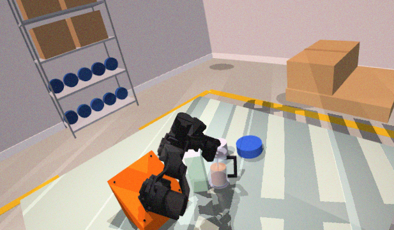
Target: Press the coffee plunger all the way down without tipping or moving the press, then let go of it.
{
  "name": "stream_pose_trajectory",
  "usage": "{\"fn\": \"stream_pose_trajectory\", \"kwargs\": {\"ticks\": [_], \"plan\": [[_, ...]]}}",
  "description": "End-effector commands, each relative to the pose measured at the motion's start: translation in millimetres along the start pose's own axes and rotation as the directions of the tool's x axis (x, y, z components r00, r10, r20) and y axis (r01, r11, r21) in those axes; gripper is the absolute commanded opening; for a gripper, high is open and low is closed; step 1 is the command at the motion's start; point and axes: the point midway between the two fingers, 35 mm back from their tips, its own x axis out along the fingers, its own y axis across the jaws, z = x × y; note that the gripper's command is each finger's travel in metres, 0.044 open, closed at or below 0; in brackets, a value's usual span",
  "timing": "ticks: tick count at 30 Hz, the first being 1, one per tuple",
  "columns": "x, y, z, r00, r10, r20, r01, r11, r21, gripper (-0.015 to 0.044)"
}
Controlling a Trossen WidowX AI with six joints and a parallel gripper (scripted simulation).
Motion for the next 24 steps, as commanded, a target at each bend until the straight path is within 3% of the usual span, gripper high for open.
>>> {"fn": "stream_pose_trajectory", "kwargs": {"ticks": [1,24], "plan": [[2.8,-0.3,-7.3,1.0,-0.012,-0.021,0.011,0.999,-0.033,0.0127],[4.0,2.2,-6.5,1.0,-0.012,-0.021,0.011,0.999,-0.032,0.0127]]}}
